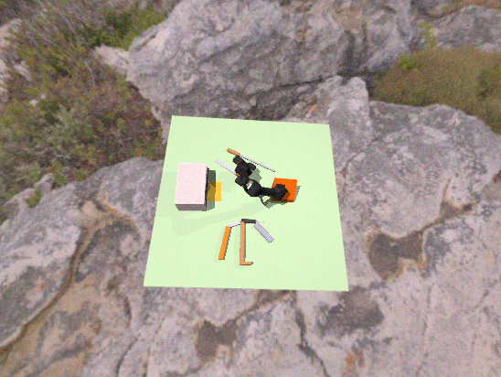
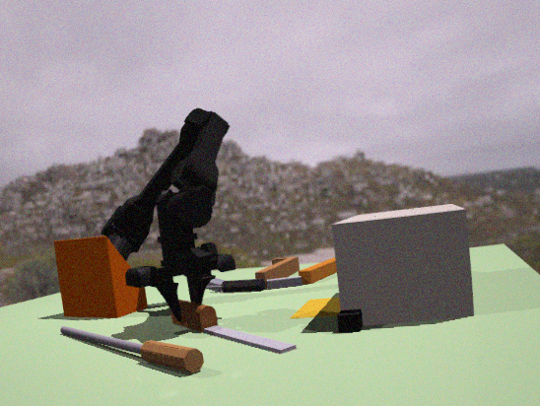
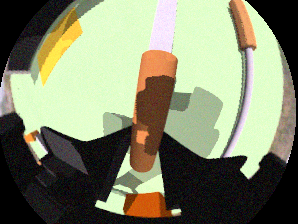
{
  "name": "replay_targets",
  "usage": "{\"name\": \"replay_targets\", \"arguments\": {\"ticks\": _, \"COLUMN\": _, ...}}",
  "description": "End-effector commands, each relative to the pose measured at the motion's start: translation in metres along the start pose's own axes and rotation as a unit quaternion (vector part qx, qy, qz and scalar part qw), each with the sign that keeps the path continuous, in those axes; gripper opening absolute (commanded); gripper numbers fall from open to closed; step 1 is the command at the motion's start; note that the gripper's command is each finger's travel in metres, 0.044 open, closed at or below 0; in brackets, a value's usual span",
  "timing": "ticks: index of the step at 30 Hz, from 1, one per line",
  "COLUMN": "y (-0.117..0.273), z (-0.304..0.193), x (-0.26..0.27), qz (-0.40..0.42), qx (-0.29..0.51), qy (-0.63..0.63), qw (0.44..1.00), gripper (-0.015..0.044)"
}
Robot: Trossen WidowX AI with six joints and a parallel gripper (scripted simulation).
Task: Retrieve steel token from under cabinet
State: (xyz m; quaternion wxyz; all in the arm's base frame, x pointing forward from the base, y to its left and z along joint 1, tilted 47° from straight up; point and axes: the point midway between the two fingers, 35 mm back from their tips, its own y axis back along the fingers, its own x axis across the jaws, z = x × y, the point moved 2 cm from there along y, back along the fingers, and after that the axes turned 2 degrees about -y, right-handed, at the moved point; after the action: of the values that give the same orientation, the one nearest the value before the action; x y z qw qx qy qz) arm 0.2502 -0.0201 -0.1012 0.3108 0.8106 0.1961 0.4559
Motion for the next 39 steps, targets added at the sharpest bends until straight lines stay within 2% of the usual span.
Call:
{"name": "replay_targets", "arguments": {"ticks": 1, "y": 0.001, "z": 0.004, "x": -0.006, "qz": -0.003, "qx": -0.002, "qy": -0.001, "qw": 1.0, "gripper": 0.0}}
{"name": "replay_targets", "arguments": {"ticks": 39, "y": 0.003, "z": 0.026, "x": -0.043, "qz": -0.004, "qx": -0.003, "qy": -0.001, "qw": 1.0, "gripper": 0.0}}
